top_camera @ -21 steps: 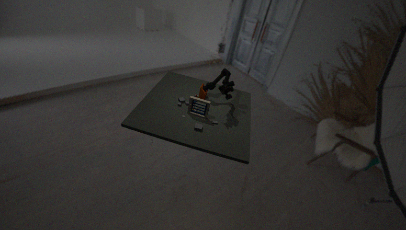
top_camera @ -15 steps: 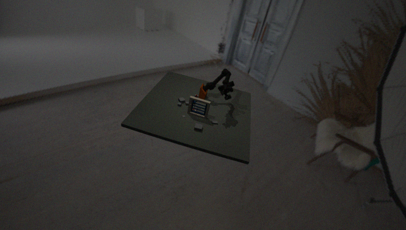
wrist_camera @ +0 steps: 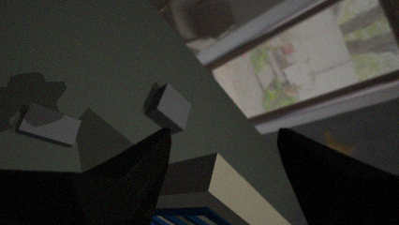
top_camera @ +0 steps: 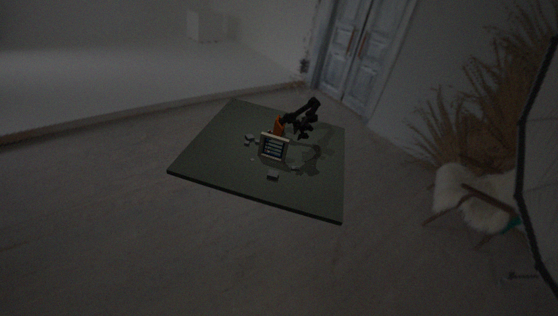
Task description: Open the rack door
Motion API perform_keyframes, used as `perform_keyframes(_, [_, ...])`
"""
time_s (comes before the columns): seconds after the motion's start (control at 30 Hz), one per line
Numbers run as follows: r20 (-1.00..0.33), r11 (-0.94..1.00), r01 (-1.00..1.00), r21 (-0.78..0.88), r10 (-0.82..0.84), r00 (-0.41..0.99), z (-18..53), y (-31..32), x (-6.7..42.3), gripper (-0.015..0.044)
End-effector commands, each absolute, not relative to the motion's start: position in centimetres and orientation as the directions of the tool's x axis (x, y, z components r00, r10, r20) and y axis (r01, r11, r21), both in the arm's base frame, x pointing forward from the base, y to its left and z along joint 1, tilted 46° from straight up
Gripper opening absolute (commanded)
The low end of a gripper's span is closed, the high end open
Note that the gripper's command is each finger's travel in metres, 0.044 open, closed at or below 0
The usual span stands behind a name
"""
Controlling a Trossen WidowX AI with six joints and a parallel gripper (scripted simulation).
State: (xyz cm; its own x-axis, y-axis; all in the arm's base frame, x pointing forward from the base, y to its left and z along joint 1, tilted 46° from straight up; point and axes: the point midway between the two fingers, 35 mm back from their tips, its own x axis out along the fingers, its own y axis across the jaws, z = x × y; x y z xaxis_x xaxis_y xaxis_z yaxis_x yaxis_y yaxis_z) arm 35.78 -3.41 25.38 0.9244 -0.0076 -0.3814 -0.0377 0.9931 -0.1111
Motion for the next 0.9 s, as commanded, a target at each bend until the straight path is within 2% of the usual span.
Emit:
perform_keyframes(0.0, [-0.483,0.991,-0.065,-0.117,0.0,0.875,23.4,-4.6,36.2,0.0295])
perform_keyframes(0.43, [-0.729,0.993,-0.119,-0.026,0.063,0.682,18.1,-8.2,36.4,0.0295])
perform_keyframes(0.87, [-0.861,0.978,-0.132,0.159,0.203,0.466,13.7,-11.3,35.0,0.0295])
